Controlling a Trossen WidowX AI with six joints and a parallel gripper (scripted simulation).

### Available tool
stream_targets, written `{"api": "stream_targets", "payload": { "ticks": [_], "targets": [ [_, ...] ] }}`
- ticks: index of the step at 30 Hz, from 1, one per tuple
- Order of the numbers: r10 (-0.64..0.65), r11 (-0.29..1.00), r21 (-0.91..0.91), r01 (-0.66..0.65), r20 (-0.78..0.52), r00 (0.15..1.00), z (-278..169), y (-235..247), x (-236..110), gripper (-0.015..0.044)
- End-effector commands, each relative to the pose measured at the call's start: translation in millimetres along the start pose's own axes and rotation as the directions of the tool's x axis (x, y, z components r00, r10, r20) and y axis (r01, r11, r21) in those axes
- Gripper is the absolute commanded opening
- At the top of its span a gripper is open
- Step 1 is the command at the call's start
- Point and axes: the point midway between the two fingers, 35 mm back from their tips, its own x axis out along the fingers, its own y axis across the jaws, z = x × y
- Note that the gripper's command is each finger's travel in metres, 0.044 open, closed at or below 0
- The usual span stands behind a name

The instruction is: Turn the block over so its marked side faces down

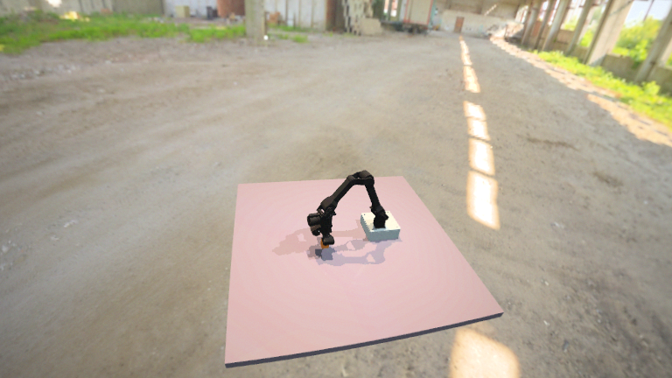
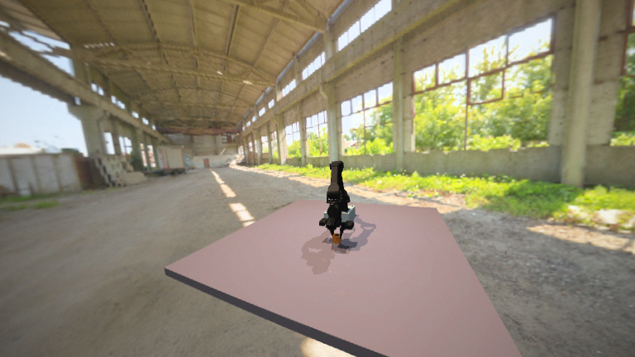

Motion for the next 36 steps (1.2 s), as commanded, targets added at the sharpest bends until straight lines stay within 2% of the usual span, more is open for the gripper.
{"api": "stream_targets", "payload": {
  "ticks": [1, 12, 15, 18, 25, 36],
  "targets": [
    [0.002, 1.000, -0.003, -0.002, 0.000, 1.000, 0, 0, 0, 0.0138],
    [0.002, 1.000, -0.003, -0.002, 0.000, 1.000, 0, 0, 0, 0.0064],
    [0.002, 1.000, -0.003, -0.002, 0.000, 1.000, 0, 0, -11, 0.0000],
    [0.002, 1.000, -0.003, -0.002, 0.000, 1.000, 0, 0, -29, 0.0000],
    [0.002, 1.000, -0.003, -0.002, 0.011, 1.000, 0, 0, -29, 0.0000],
    [0.000, 1.000, -0.010, 0.001, 0.186, 0.983, 2, 2, -21, 0.0000]
  ]
}}
